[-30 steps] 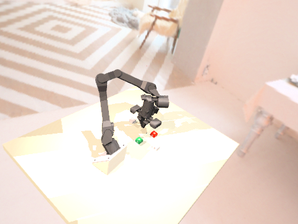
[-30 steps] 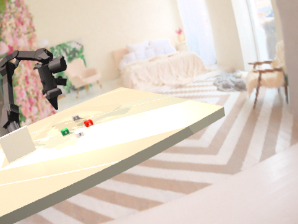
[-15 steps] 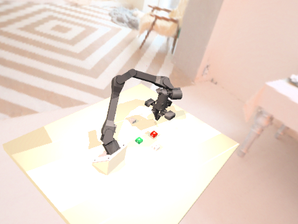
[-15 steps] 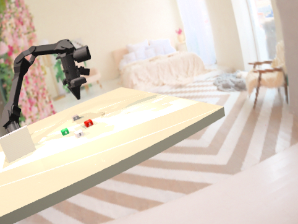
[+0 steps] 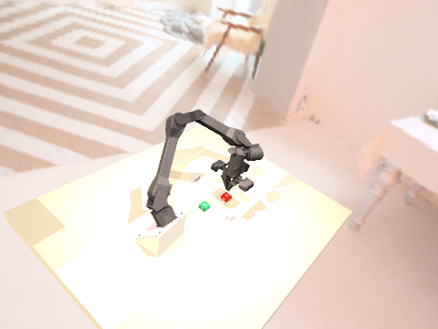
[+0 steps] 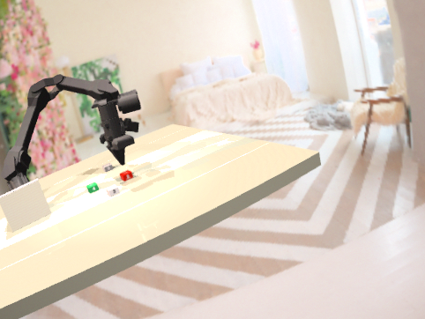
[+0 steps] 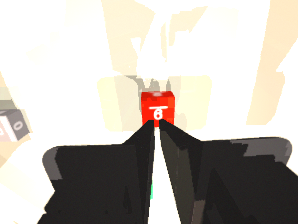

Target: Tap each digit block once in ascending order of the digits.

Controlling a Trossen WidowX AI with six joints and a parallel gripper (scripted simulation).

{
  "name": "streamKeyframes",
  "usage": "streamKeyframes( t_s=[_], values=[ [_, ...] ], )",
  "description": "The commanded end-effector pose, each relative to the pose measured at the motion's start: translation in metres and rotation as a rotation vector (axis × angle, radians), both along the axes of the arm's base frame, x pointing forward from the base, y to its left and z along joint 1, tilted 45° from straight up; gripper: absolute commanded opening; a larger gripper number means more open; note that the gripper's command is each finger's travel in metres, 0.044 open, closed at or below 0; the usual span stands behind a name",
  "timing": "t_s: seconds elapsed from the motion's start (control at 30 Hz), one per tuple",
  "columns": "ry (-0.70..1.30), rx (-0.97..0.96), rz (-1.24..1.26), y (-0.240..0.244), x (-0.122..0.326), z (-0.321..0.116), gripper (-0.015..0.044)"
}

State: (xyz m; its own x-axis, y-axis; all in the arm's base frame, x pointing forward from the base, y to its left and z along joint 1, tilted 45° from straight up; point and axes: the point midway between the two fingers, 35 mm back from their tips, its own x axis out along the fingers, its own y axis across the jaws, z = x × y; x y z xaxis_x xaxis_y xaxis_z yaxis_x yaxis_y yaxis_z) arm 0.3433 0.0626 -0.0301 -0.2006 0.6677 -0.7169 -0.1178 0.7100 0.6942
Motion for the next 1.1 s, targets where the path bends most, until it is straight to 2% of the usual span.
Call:
streamKeyframes(
  t_s=[0.0,0.83,0.93,1.07],
  values=[
    [-0.010,0.004,-0.022,0.001,0.002,-0.003,0.0020],
    [-0.009,0.005,-0.022,0.021,-0.003,-0.024,0.0020],
    [-0.010,0.003,-0.022,0.003,0.002,-0.005,0.0020],
    [-0.010,0.004,-0.022,0.000,0.002,-0.003,0.0020]
  ],
)
